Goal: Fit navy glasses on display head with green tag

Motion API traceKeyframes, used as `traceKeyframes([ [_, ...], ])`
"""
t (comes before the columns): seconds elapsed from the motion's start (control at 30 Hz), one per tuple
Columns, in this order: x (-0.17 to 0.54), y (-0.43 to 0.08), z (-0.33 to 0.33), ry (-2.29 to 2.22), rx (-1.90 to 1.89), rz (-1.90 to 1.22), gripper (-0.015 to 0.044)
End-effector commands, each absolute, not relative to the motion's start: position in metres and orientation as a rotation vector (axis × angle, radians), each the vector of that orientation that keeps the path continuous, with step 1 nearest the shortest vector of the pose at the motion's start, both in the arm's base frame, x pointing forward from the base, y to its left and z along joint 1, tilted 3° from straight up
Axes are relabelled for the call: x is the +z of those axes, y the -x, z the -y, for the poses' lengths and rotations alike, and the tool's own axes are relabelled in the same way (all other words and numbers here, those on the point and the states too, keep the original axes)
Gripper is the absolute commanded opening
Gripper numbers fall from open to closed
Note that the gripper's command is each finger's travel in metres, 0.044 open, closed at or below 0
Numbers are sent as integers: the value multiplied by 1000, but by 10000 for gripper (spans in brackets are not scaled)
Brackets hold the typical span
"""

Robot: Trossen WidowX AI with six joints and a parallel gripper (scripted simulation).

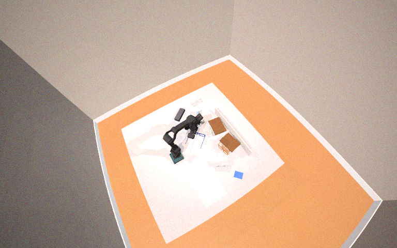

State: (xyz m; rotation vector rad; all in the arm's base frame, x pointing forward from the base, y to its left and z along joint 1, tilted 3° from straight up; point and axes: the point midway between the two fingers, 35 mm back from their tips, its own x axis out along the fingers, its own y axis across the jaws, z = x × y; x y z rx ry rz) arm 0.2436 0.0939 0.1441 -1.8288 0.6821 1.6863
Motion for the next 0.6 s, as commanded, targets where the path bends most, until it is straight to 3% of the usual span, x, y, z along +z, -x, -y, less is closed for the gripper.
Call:
traceKeyframes([
  [0.0,143,-242,-90,1892,1759,-605,0],
  [0.3,143,-244,-81,2074,1926,-375,0],
  [0.57,139,-245,-81,2078,1929,-369,0],
])
